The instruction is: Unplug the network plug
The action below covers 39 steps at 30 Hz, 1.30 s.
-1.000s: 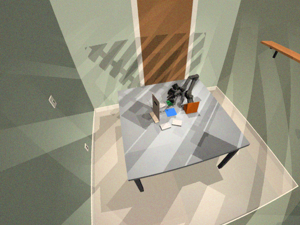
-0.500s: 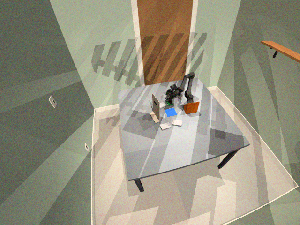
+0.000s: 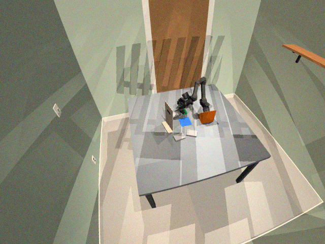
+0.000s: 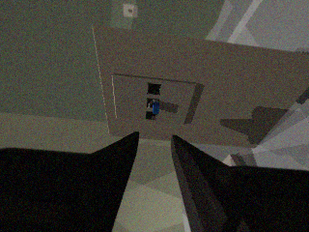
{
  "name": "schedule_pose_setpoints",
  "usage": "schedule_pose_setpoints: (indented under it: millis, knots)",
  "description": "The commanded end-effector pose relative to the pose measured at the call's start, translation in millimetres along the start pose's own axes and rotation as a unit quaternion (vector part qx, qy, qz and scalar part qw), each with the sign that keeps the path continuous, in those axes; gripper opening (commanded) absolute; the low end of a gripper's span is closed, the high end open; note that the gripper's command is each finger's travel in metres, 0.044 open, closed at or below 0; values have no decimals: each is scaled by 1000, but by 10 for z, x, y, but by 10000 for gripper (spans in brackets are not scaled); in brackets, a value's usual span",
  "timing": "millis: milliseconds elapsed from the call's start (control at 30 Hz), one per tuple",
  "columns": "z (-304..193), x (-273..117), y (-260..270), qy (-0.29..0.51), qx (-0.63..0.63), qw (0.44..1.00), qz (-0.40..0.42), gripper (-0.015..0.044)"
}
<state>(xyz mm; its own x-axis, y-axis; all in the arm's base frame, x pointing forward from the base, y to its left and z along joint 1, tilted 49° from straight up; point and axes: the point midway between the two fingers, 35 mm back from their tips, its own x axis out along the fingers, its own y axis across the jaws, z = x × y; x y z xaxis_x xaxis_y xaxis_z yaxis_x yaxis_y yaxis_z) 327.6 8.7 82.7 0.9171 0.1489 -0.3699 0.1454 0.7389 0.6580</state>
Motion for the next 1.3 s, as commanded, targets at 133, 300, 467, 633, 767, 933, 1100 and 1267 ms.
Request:
schedule_pose_setpoints:
  millis: [133, 300, 467, 633, 767, 933, 1100, 1267]
  knots:
    - [51, 92, 12, -4, 2, 1000, 0, 156]
    - [70, 147, 15, -4, 2, 1000, 0, 156]
    - [90, 203, 19, -4, 2, 1000, 0, 156]
    - [108, 261, 21, -4, 2, 1000, 1, 156]
    - [122, 307, 22, -4, 2, 1000, 1, 156]
    - [137, 366, 21, -4, 2, 1000, 1, 156]
    - [151, 425, 20, -5, 1, 1000, 1, 156]
    - [164, 485, 18, -5, 1, 1000, 1, 156]
